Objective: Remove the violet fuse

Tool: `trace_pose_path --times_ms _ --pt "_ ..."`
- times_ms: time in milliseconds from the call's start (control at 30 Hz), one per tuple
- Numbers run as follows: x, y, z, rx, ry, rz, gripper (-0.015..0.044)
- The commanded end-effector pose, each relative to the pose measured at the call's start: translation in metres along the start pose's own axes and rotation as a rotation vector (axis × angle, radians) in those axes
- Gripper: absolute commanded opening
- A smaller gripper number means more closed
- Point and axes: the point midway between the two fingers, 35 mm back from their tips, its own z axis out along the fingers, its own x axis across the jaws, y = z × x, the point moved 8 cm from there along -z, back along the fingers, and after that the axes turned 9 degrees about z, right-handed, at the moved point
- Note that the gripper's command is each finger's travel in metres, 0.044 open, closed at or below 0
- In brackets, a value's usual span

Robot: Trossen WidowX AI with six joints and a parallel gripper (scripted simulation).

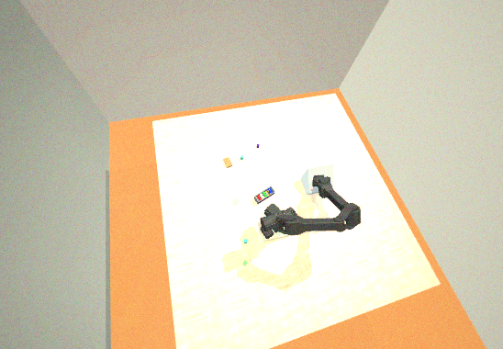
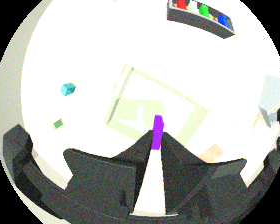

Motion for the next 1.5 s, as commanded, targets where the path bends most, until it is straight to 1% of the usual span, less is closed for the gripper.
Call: trace_pose_path --times_ms 0,267,667,700,800,833,1467 --pt "-0.001 0.000 0.008 0.004 -0.005 0.009 0.0000" --pt "-0.002 0.000 0.017 0.005 -0.005 0.009 0.0000" --pt "-0.001 -0.001 0.013 0.003 -0.001 0.000 0.0315" --pt "-0.001 0.000 0.010 0.003 -0.002 0.001 0.0330" --pt "-0.001 0.000 -0.020 0.003 -0.006 0.009 0.0330" --pt "-0.002 0.000 -0.023 0.003 -0.006 0.009 0.0330" --pt "-0.002 0.001 -0.022 -0.002 -0.007 0.016 0.0330"
